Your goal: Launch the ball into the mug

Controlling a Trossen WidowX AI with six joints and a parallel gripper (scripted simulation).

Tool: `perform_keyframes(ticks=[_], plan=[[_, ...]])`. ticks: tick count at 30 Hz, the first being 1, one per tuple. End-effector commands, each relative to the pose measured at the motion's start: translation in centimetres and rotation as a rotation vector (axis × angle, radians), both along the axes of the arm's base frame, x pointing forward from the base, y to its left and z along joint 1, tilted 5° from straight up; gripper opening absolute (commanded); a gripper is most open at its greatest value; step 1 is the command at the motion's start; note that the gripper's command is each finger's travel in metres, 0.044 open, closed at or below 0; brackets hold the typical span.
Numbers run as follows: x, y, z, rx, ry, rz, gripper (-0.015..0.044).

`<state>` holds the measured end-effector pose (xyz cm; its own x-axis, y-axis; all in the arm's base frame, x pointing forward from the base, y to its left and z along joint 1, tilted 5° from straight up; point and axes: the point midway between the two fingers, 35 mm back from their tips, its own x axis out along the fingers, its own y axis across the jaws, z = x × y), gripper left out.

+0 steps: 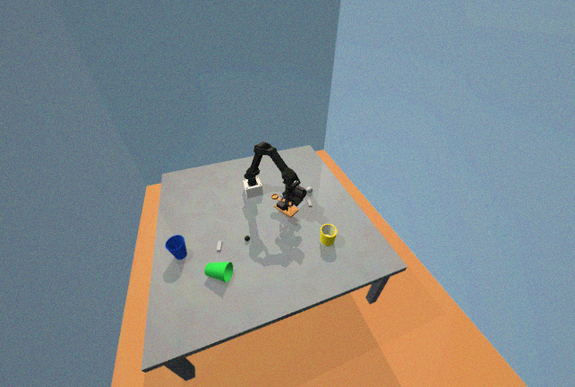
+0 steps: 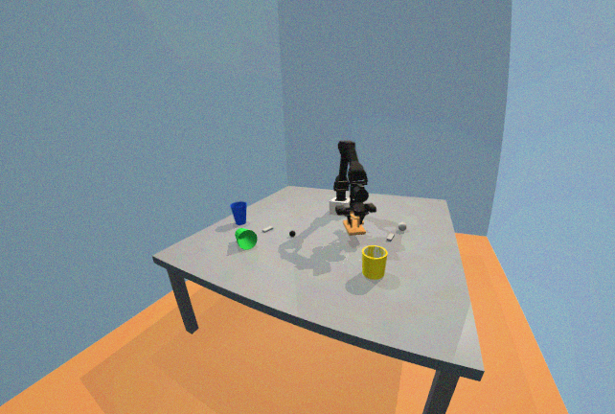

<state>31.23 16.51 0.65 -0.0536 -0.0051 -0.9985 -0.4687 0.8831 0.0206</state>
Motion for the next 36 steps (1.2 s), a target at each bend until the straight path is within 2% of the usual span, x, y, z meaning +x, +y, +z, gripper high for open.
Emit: perform_keyframes(ticks=[1,23,29,36], plan=[[0.1,0.1,-0.3,0.005,-0.007,0.003,0.0000],[-0.2,0.1,-3.9,0.005,-0.006,0.003,0.0000],[-0.2,0.0,-3.6,0.000,0.000,0.003,0.0000],[-0.2,0.0,-3.6,0.000,0.000,0.003,0.0184]])
